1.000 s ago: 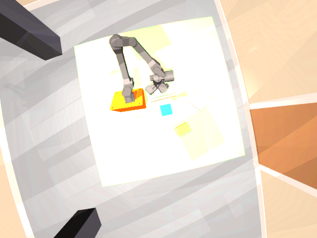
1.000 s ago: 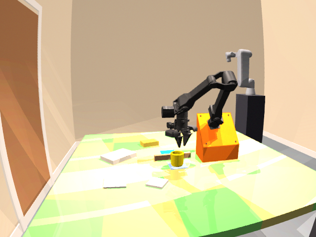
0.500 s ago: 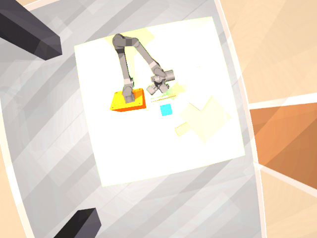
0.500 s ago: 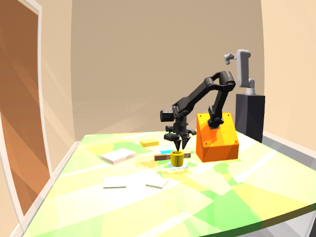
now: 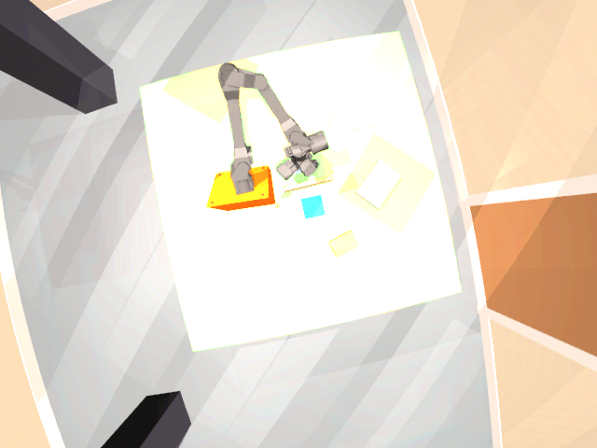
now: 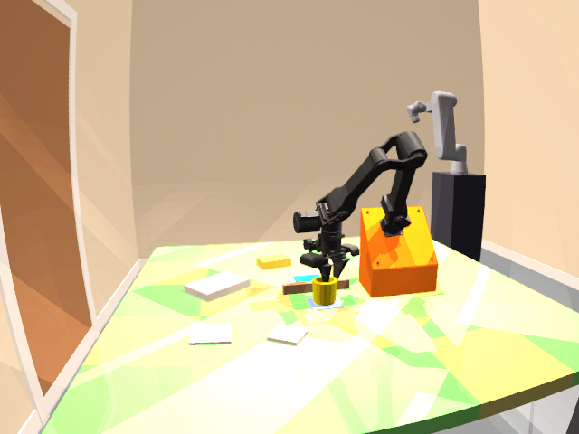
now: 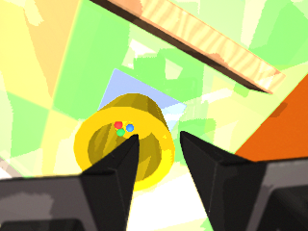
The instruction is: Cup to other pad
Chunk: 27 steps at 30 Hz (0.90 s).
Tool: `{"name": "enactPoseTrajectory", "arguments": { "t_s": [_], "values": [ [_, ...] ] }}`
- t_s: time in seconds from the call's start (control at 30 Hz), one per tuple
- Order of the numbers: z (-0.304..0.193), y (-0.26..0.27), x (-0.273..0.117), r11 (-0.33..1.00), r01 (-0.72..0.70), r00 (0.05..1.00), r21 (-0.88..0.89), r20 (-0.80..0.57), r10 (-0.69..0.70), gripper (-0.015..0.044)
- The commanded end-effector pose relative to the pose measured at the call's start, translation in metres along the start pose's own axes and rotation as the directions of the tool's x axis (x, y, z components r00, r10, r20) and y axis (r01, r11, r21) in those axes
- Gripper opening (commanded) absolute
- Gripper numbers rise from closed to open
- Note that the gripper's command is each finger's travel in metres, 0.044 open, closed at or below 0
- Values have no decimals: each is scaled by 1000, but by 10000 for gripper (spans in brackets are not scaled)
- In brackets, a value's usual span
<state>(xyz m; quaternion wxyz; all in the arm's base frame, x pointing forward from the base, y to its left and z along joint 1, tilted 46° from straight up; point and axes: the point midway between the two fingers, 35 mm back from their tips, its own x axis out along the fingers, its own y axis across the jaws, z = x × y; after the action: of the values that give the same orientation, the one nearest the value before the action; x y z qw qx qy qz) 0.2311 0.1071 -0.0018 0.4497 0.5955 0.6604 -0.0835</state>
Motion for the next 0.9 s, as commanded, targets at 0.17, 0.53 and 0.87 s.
{"name": "enactPoseTrajectory", "arguments": {
  "t_s": [0.17, 0.53, 0.87],
  "values": [
    [-2, -5, 15, 1000, 6, 1000, 11, -1, -6, 167],
    [-3, -1, 19, 1000, -1, 1000, 2, -7, 1, 147],
    [-3, -1, 19, 1000, -1, 1000, 2, -7, 1, 80]
  ]
}}
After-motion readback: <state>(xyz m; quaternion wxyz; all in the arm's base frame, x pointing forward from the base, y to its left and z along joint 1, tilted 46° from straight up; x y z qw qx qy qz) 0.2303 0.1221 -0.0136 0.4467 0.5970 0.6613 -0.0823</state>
